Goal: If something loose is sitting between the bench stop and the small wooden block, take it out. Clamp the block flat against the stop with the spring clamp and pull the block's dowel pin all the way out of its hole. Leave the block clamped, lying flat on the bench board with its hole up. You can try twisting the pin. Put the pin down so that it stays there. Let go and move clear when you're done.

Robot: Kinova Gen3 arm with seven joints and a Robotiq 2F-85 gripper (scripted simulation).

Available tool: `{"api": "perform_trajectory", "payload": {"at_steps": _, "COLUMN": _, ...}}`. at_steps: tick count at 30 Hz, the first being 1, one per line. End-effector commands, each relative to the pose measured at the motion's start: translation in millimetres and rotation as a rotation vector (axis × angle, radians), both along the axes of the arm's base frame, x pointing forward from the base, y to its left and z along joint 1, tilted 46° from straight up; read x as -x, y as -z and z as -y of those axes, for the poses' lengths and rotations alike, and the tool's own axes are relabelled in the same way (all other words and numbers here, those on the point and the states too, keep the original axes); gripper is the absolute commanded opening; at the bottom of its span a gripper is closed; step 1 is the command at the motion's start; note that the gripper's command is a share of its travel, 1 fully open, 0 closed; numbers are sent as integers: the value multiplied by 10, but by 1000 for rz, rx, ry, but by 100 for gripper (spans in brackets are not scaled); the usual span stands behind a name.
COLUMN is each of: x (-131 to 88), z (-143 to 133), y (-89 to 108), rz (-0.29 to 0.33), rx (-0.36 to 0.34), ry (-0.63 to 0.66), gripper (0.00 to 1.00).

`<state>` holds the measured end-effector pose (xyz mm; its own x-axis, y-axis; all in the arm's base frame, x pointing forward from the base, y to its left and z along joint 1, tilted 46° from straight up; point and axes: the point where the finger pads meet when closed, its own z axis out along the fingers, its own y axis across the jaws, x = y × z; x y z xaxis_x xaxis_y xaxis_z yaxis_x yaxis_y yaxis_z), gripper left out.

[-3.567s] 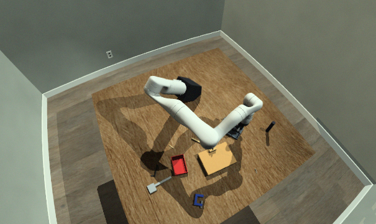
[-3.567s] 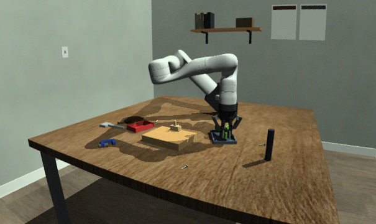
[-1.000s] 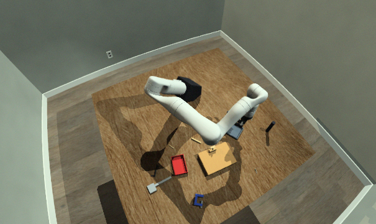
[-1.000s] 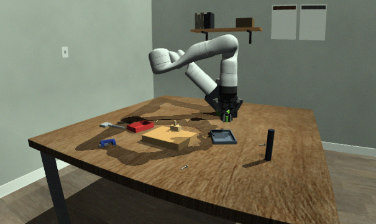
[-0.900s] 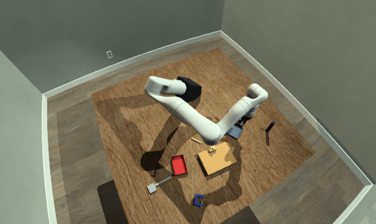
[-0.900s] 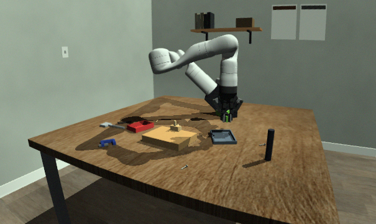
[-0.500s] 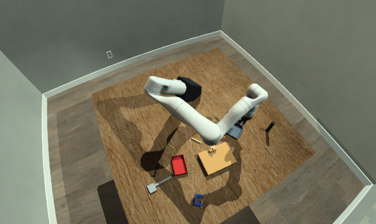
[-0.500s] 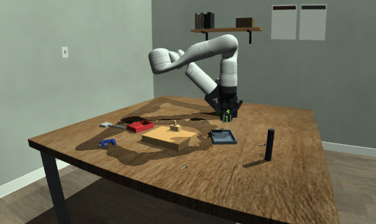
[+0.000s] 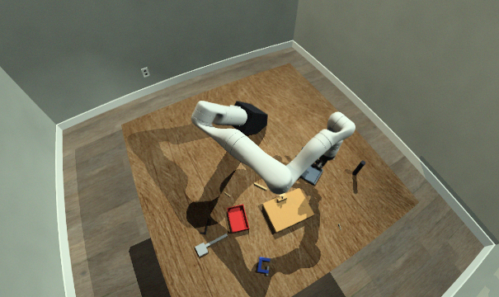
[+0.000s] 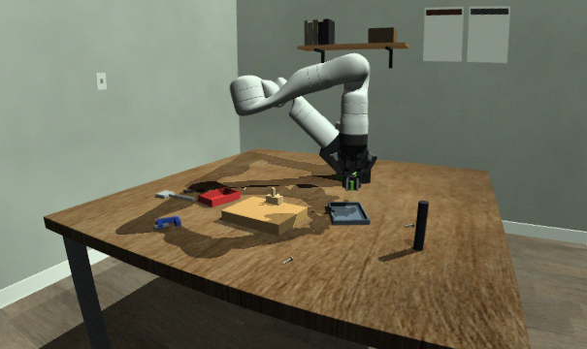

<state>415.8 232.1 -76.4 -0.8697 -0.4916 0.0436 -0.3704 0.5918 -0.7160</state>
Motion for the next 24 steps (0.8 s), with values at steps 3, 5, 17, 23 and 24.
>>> {"api": "perform_trajectory", "payload": {"at_steps": 3, "x": -21, "z": 4, "y": -32, "rz": 16, "rx": -11, "ry": 16, "gripper": 10}}
{"api": "perform_trajectory", "payload": {"at_steps": 5, "x": -27, "z": 8, "y": -39, "rz": 20, "rx": -13, "ry": 21, "gripper": 10}}
{"api": "perform_trajectory", "payload": {"at_steps": 17, "x": -127, "z": 79, "y": -165, "rz": 93, "rx": -57, "ry": 104, "gripper": 10}}
{"api": "perform_trajectory", "payload": {"at_steps": 23, "x": -171, "z": 112, "y": -221, "rz": 125, "rx": -76, "ry": 141, "gripper": 10}}
{"api": "perform_trajectory", "payload": {"at_steps": 24, "x": -183, "z": 122, "y": -237, "rz": 134, "rx": -81, "ry": 151, "gripper": 10}}
